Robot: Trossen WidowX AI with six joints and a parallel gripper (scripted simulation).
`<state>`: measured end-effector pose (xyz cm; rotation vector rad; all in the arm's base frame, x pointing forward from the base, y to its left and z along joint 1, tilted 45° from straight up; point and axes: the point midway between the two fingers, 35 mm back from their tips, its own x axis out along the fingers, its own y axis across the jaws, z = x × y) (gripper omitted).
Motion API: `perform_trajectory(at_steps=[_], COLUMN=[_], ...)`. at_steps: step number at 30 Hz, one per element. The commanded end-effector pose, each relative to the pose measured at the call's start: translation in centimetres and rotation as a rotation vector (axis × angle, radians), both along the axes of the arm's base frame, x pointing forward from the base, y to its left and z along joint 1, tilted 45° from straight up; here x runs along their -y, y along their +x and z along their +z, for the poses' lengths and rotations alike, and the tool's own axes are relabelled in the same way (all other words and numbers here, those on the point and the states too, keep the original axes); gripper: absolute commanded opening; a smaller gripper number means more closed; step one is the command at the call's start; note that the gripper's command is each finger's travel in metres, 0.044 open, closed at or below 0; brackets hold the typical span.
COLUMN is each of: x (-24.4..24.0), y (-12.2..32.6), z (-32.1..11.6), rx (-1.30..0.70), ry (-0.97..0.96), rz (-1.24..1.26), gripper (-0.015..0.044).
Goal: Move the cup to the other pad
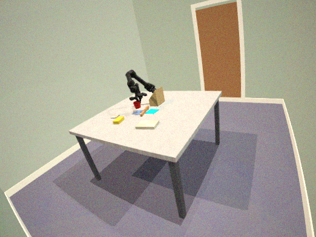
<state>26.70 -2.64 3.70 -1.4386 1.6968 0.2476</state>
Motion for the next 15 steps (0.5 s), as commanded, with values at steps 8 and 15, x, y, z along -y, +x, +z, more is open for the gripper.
perform_trajectory(at_steps=[8,15], x=[-2.0,-3.4], y=[-0.8,-1.3], z=[-1.9,-3.1], rx=[-0.006,-0.005], ry=[0.008,0.01], rz=[-0.002,-0.003], gripper=[0.0,0.0])
